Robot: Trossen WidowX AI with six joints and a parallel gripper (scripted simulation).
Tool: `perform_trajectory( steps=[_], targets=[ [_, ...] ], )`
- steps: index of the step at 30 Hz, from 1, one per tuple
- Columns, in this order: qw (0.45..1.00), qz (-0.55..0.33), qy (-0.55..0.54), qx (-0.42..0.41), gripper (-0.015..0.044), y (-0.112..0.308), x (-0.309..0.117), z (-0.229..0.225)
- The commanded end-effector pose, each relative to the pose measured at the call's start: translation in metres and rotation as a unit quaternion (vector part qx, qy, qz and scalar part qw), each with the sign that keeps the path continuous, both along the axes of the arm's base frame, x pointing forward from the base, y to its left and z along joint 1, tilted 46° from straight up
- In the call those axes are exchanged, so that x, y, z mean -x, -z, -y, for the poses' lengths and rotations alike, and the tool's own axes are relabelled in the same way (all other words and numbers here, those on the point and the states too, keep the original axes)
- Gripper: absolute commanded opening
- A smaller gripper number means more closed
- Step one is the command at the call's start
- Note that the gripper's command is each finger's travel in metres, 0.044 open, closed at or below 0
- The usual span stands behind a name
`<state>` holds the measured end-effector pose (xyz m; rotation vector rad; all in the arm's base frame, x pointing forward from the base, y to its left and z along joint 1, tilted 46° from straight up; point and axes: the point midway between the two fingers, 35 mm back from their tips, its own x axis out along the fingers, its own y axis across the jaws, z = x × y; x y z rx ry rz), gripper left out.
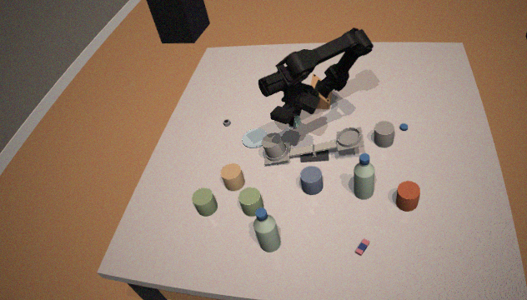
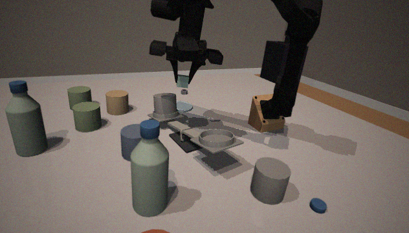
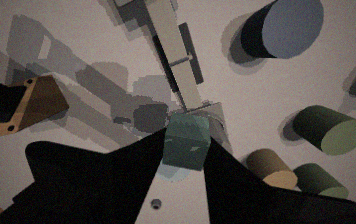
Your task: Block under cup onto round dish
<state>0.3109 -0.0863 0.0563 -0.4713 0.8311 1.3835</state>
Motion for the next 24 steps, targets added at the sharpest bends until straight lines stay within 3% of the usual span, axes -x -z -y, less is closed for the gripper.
perform_trajectory(
  steps=[1,24],
  targets=[
    [1.000,0.000,-0.003,0.003,0.0000,0.013,0.001,0.010],
    [1.000,-0.002,-0.023,-0.006,0.0000,0.093,0.015,0.052]
  ],
)
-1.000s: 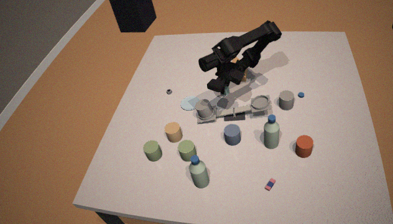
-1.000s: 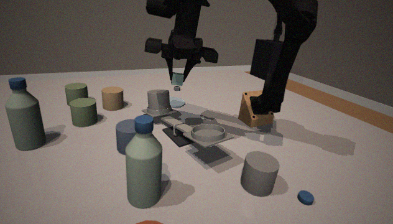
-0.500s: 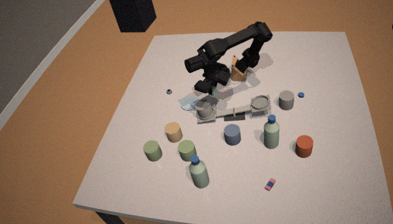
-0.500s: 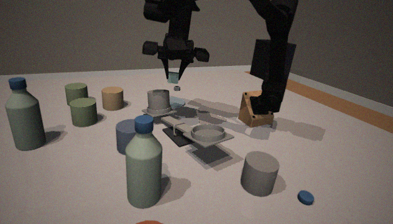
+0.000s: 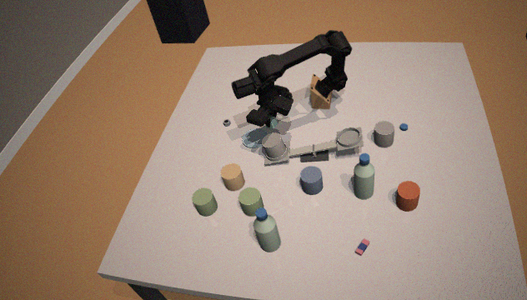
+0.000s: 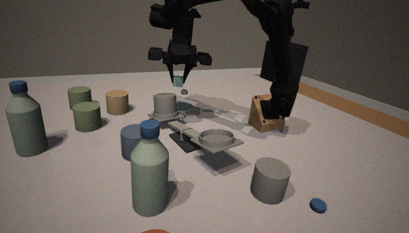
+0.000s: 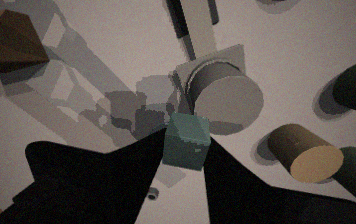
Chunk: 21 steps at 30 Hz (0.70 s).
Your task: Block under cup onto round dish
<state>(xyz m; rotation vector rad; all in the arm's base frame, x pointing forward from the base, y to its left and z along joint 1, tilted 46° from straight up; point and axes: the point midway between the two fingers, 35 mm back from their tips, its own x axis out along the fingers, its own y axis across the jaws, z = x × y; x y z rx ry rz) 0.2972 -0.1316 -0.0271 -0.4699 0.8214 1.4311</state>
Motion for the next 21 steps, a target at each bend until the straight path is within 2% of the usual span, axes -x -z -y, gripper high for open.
perform_trajectory(
  steps=[1,21],
  targets=[
    [1.000,0.004,-0.004,0.002,0.0000,0.013,0.002,0.009],
    [1.000,0.006,-0.022,-0.014,0.0000,0.084,0.031,0.033]
  ],
)
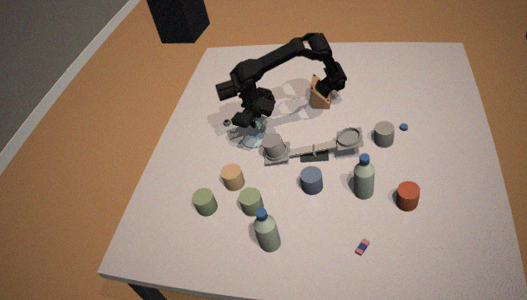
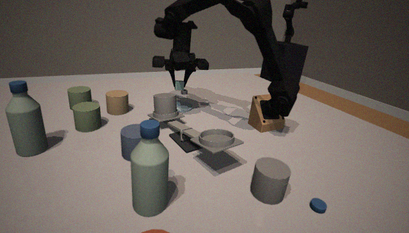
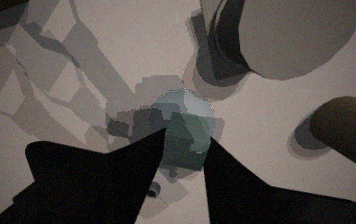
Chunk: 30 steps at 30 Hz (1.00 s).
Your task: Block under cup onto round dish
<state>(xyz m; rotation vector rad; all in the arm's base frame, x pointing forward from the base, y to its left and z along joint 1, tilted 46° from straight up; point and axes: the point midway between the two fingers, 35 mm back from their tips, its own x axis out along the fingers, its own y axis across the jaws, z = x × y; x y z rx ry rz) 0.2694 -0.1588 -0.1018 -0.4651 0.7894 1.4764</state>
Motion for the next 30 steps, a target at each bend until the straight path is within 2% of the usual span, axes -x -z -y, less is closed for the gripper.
perform_trajectory(
  steps=[1,9,20,30],
  targets=[
    [1.000,0.004,-0.004,0.001,0.0000,0.013,0.005,0.006],
    [1.000,0.005,-0.008,-0.004,0.0000,0.031,0.013,0.008],
    [1.000,0.006,-0.008,-0.004,0.0000,0.057,0.016,-0.018],
    [1.000,0.006,-0.008,-0.005,0.0000,0.063,0.017,-0.025]
  ],
)
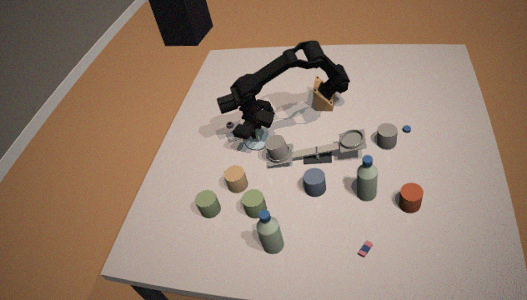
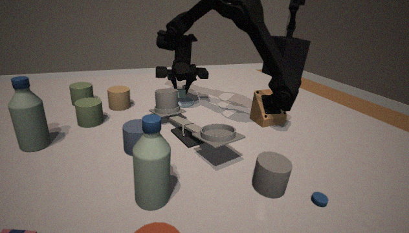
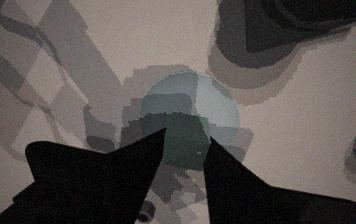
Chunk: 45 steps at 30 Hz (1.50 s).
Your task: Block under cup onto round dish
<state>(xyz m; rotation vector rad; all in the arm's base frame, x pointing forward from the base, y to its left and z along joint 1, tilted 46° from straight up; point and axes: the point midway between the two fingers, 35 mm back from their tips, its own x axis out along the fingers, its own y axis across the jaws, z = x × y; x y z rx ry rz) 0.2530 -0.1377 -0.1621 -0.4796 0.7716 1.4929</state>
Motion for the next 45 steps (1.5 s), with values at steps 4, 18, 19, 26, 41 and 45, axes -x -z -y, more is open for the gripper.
perform_trajectory(
  steps=[4,18,19,26,41,45],
  targets=[
    [1.000,-0.001,0.002,-0.002,0.0000,0.008,0.001,-0.008],
    [1.000,0.000,-0.001,-0.001,0.0236,0.010,0.001,-0.010],
    [1.000,0.000,-0.001,-0.001,0.0263,0.010,0.001,-0.010],
    [1.000,0.000,-0.001,-0.001,0.0440,0.005,0.000,-0.005],
    [1.000,-0.001,0.007,0.000,0.0440,-0.064,-0.004,0.062],
    [1.000,-0.001,0.007,0.000,0.0440,-0.065,-0.004,0.063]
  ],
)
